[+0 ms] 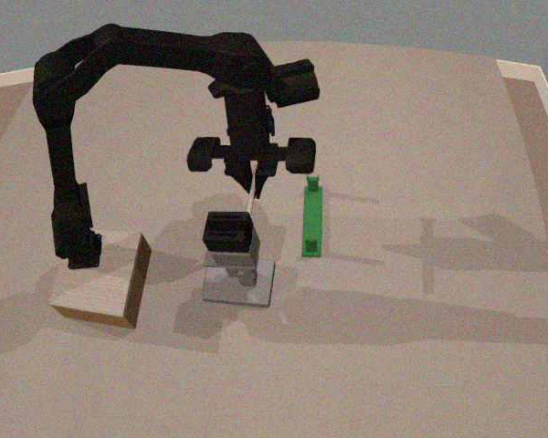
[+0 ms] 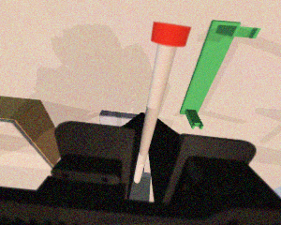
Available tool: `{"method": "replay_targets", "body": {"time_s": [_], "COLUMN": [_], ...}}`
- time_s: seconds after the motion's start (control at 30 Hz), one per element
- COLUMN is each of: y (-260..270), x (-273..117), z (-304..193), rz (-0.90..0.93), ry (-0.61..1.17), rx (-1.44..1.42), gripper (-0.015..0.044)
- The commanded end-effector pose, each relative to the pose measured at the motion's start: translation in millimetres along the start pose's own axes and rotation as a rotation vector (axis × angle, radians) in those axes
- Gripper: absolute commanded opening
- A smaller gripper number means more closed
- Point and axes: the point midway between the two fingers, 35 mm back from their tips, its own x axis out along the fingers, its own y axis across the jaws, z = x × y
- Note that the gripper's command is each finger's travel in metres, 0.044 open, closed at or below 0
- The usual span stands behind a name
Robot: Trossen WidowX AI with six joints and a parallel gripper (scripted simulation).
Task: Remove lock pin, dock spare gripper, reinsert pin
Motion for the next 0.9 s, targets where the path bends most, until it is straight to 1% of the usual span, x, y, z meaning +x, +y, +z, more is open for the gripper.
{"method": "replay_targets", "body": {"time_s": [0.0,0.13,0.27,0.87], "y": [3.8,4.8,6.4,6.2], "x": [17.8,35.2,41.7,41.6], "z": [3.4,7.4,8.9,-1.5], "rz": [0.015,0.015,0.010,0.001], "ry": [0.005,0.004,0.003,0.003], "rx": [0.003,0.006,0.009,0.012], "gripper": [0.0000,0.0000,0.0000,0.0000]}}
